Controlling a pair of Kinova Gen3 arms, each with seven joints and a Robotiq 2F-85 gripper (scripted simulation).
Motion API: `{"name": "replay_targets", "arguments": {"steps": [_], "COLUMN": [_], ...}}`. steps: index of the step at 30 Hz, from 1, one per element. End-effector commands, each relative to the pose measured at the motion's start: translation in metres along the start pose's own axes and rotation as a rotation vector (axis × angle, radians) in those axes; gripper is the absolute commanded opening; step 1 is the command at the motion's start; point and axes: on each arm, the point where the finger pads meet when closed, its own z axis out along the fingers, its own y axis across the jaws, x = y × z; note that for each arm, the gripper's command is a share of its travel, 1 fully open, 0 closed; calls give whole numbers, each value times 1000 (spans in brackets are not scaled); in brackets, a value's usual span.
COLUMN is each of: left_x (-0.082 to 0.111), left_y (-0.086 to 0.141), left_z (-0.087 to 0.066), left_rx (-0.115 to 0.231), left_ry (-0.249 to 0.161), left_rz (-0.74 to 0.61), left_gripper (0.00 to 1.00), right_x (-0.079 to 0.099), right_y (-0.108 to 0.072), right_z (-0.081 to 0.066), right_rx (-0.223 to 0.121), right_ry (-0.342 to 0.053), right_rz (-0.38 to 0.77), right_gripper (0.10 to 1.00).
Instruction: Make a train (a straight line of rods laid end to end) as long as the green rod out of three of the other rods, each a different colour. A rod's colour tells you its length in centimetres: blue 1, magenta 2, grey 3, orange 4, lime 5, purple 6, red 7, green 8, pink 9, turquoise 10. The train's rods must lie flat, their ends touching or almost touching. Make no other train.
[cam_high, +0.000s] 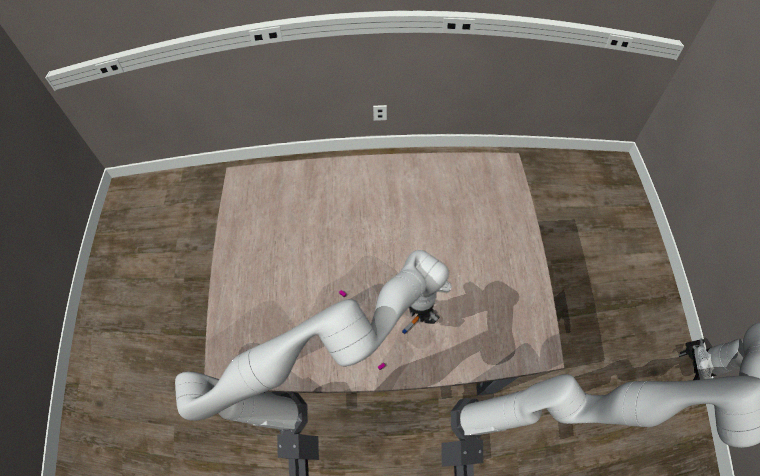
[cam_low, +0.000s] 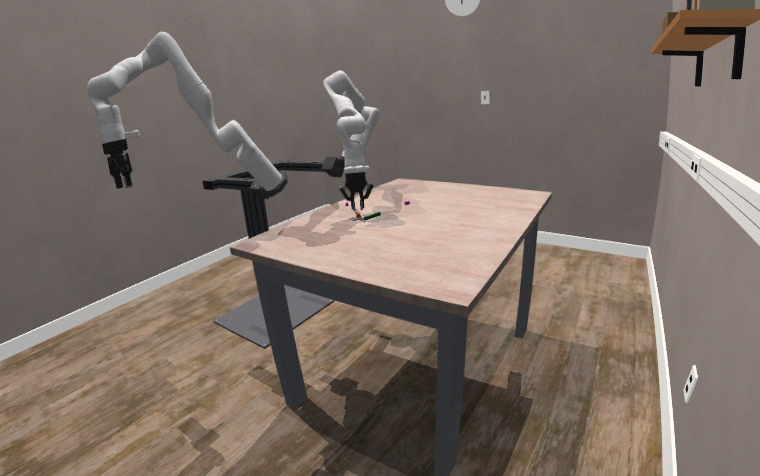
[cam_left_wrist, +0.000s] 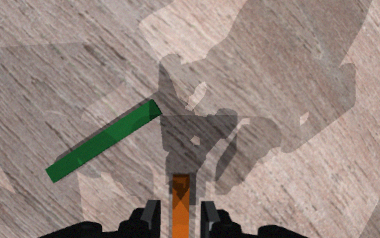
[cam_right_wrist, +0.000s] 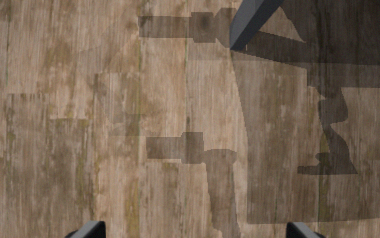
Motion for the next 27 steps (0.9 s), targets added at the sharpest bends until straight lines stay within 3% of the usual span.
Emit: {"name": "replay_targets", "arguments": {"steps": [1,9,21,22,27], "left_x": [1,1,1,1,1], "left_y": [0,0,0,0,0], "left_z": [-14,-56,-73,-73,-73], "left_rx": [-1,-1,-1,-1,-1], "left_ry": [3,3,3,3,3], "left_rz": [0,0,0,0,0], "left_gripper": [317,317,317,1000,1000], "right_x": [0,0,0,0,0], "right_y": [0,0,0,0,0], "right_z": [-1,-1,-1,-1,-1], "right_rx": [-1,-1,-1,-1,-1], "right_ry": [-1,-1,-1,-1,-1], "right_rz": [0,0,0,0,0], "right_gripper": [1000,1000,1000,1000,1000]}}
